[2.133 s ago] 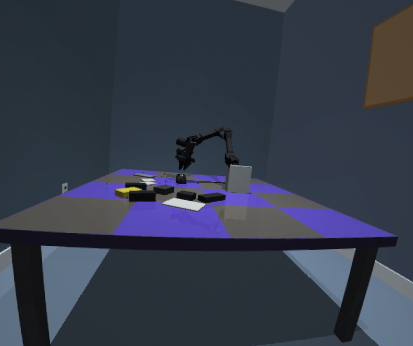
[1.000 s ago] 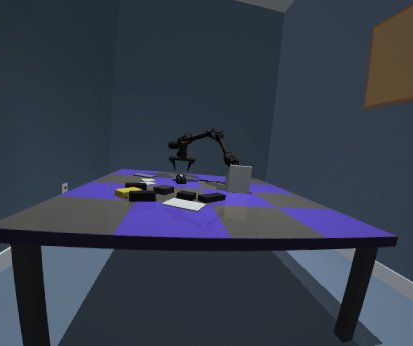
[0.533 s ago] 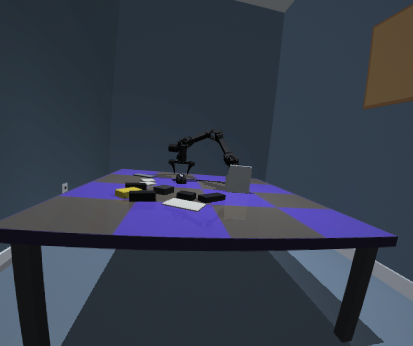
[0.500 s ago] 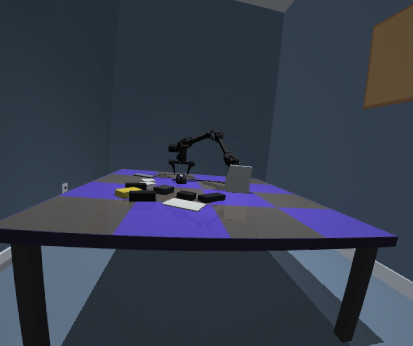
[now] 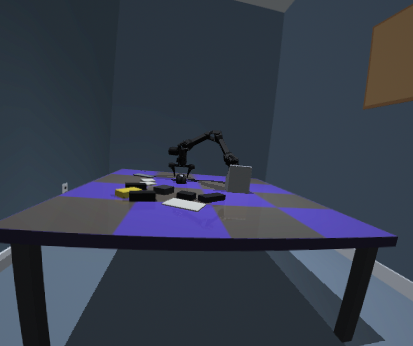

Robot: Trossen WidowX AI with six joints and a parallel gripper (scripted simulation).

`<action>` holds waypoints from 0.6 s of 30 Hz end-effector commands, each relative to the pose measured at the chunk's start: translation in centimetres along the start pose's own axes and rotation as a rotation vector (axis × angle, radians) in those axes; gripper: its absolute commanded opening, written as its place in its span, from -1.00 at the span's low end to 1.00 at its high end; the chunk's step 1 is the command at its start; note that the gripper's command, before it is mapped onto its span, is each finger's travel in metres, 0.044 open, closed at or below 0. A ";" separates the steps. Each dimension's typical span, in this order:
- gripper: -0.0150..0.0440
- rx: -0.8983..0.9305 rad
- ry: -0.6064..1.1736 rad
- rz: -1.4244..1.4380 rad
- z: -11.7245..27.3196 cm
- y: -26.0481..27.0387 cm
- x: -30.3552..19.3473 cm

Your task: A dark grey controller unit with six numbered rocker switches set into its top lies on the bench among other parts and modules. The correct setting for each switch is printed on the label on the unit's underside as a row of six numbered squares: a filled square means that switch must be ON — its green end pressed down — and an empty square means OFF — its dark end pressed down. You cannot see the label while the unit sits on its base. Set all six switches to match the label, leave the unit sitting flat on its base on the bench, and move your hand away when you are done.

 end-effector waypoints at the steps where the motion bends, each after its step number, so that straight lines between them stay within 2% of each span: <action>1: 0.73 0.004 0.005 0.011 -0.1 0.1 -0.3; 2: 0.64 0.004 0.005 0.011 -0.1 0.1 -0.3; 4: 0.61 0.004 0.005 0.011 -0.1 0.1 -0.3; 18: 0.61 0.004 0.005 0.011 -0.1 0.1 -0.3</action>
Point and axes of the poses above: the point midway between the two fingers, 35 mm back from their tips, its own z axis back along the fingers, its own y axis across the jaws, x = y × z, the point moved 3 cm from there along z, back along the fingers, and after that the axes turned 14 degrees about z, right-handed, at the moved point
